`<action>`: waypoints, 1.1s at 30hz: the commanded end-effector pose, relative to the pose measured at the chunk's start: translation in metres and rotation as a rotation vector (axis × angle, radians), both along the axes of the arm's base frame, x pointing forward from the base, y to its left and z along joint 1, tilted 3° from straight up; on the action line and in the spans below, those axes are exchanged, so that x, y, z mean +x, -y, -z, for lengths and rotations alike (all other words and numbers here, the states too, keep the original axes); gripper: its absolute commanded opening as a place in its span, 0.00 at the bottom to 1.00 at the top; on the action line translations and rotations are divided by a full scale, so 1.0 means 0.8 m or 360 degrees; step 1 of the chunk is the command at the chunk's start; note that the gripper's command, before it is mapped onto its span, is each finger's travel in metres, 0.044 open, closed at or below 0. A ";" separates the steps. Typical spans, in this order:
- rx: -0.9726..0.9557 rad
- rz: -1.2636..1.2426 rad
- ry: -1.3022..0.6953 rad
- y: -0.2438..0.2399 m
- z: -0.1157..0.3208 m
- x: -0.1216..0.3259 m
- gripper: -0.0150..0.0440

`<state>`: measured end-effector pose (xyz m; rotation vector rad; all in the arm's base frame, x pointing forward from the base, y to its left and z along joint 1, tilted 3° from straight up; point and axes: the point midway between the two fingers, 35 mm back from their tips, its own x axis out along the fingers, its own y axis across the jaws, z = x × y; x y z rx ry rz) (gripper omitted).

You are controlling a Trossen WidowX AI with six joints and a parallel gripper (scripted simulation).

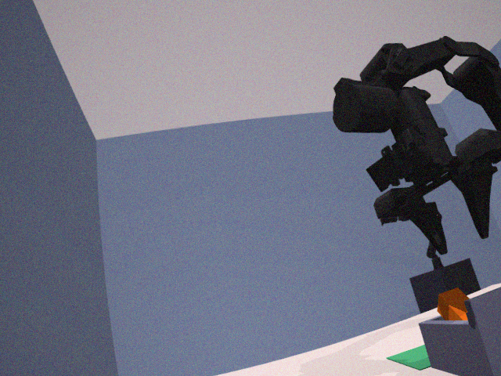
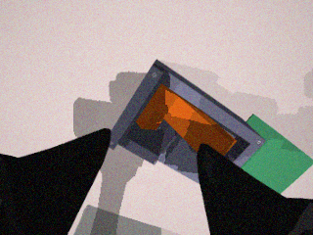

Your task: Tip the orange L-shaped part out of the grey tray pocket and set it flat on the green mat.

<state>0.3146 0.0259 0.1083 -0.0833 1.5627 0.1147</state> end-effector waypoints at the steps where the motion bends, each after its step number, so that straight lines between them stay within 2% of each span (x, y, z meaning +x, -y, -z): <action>1: -0.0014 -0.0826 -0.0003 0.034 0.000 -0.007 0.73; 6: -0.0013 -0.1496 -0.0003 0.059 0.000 -0.014 0.73; 11: -0.0010 -0.1812 -0.0003 0.071 0.000 -0.018 0.73; 27: -0.0010 -0.1826 -0.0003 0.071 0.000 -0.018 0.73; 33: -0.0010 -0.1826 -0.0003 0.071 0.025 -0.018 0.73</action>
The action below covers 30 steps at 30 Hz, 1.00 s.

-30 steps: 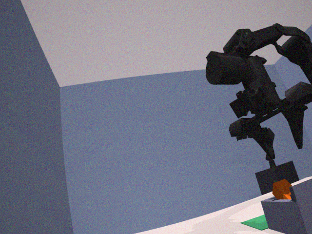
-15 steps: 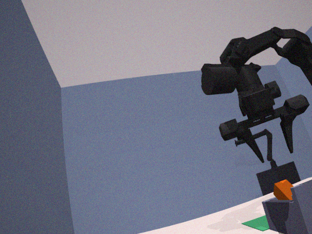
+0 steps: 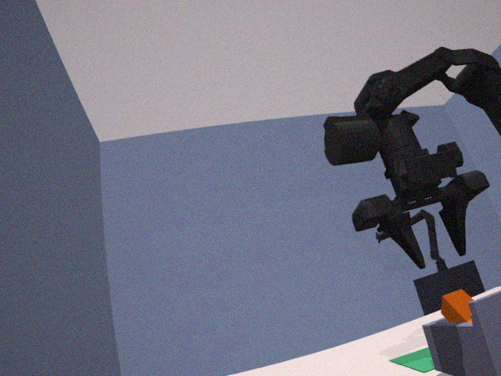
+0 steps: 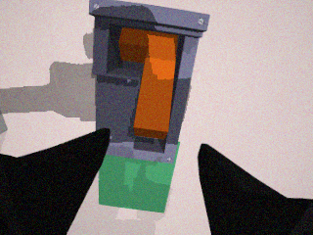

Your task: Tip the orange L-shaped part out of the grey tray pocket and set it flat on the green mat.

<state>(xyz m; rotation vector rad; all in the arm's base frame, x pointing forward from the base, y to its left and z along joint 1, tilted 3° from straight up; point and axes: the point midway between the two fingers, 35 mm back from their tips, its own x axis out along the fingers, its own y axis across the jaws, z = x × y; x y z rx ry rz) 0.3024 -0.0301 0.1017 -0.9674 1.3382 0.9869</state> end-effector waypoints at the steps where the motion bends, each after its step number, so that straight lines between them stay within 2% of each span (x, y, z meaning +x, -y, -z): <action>1: -0.0006 -0.0021 -0.0015 0.001 0.024 -0.003 0.73; 30: -0.0006 -0.0021 -0.0015 0.001 0.076 -0.003 0.73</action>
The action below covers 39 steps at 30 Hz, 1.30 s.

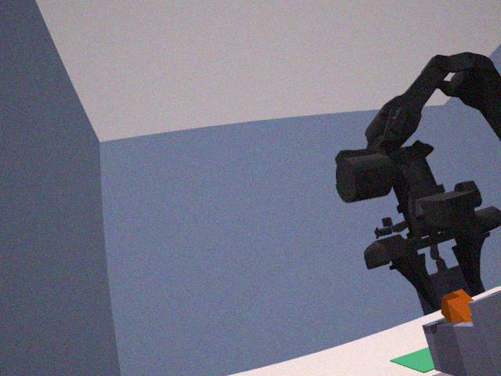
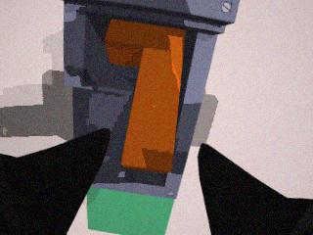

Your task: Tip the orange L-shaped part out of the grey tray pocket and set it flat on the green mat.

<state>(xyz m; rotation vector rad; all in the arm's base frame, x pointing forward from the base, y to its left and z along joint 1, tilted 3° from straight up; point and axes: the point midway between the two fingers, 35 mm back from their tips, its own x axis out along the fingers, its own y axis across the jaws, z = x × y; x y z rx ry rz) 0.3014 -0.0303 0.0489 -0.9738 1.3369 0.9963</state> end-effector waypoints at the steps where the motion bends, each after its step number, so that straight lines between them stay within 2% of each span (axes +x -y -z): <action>1: -0.0006 -0.0005 -0.0010 0.001 0.012 -0.002 0.73; 11: -0.0006 -0.0005 -0.0011 0.000 0.025 -0.003 0.73; 16: 0.0001 -0.0001 -0.0005 0.000 0.020 -0.002 0.51; 26: 0.0001 -0.0001 -0.0005 0.000 0.020 -0.002 0.39; 29: 0.0001 -0.0001 -0.0005 0.000 0.020 -0.002 0.26; 39: -0.0001 -0.0002 -0.0006 0.000 0.014 -0.002 0.25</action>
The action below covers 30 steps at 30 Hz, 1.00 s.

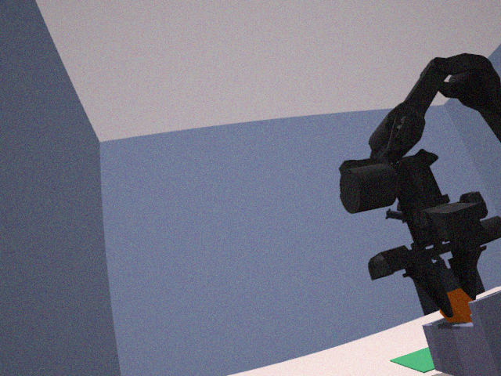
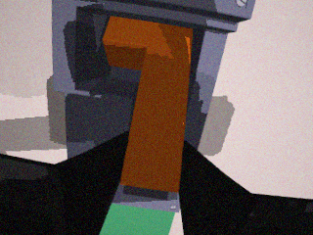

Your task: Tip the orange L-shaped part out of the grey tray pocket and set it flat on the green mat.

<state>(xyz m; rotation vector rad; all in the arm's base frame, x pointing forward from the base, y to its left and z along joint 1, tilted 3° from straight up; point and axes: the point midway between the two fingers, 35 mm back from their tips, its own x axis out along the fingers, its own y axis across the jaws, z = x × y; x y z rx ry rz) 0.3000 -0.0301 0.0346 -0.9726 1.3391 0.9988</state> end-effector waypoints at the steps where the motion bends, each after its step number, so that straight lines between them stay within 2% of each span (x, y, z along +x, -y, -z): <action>1: -0.0002 -0.0001 -0.0002 0.000 -0.006 0.000 0.25; 30: -0.0007 -0.0005 -0.0005 0.001 -0.064 0.001 0.25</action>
